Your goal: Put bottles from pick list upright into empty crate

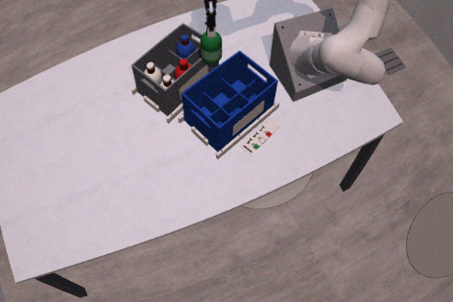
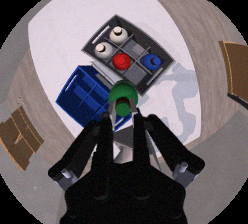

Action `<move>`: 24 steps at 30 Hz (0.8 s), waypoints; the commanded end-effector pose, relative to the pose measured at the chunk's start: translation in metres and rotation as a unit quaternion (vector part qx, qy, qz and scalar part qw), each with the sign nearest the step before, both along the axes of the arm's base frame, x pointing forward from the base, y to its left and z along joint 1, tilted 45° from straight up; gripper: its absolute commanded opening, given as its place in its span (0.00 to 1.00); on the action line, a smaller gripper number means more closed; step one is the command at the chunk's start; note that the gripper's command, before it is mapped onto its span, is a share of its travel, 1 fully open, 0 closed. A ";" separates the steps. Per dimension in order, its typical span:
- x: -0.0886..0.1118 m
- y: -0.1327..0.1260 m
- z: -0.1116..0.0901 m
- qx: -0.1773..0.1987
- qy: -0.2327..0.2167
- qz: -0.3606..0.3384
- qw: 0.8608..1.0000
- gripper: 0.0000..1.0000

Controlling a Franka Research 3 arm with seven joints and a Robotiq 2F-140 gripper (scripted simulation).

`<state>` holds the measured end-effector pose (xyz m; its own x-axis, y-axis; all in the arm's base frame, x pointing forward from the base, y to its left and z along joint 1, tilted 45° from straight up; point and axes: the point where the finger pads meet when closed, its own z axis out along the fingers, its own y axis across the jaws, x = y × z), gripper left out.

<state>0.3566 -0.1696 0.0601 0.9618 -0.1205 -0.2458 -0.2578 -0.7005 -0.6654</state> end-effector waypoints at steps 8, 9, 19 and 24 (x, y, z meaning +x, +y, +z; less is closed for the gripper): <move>-0.010 0.003 0.011 -0.002 0.001 -0.009 1.000 0.00; -0.012 0.004 0.012 -0.002 0.001 -0.009 1.000 0.00; -0.025 0.010 0.019 -0.002 0.001 -0.009 1.000 0.00; -0.033 0.014 0.024 -0.002 0.001 -0.009 1.000 0.00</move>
<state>0.3262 -0.1547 0.0795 0.9617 -0.1256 -0.2436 -0.2598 -0.7003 -0.6649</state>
